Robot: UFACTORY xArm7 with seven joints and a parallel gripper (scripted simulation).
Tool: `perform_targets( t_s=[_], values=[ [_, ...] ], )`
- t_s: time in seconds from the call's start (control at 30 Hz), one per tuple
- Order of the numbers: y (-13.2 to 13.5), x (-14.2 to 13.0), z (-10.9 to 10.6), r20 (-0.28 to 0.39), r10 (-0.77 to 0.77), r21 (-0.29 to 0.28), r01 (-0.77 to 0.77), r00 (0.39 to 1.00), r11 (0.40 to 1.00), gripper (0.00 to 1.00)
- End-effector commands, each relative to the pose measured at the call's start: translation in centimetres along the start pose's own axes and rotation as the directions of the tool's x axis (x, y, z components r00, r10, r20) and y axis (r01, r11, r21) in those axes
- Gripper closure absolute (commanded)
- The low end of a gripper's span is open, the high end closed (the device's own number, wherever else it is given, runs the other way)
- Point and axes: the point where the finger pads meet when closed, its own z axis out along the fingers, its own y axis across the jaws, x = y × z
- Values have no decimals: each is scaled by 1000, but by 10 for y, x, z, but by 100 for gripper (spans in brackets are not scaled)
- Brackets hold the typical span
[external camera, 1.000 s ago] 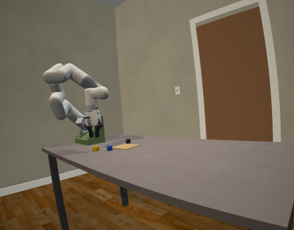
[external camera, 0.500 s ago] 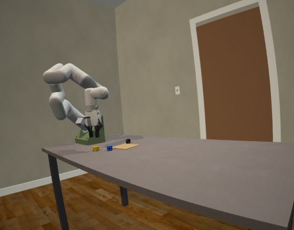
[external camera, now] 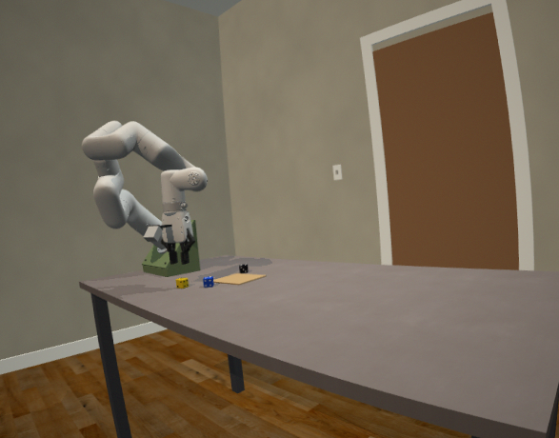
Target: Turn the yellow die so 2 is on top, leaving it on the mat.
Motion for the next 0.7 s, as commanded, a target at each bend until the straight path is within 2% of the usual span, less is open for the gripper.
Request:
perform_targets(
  t_s=[0.0,0.67],
  values=[
    [-1,0,5,0,-1,3,1,1000,1000,53],
    [-2,0,30,0,-1,3,1,1000,1000,53]
  ],
)
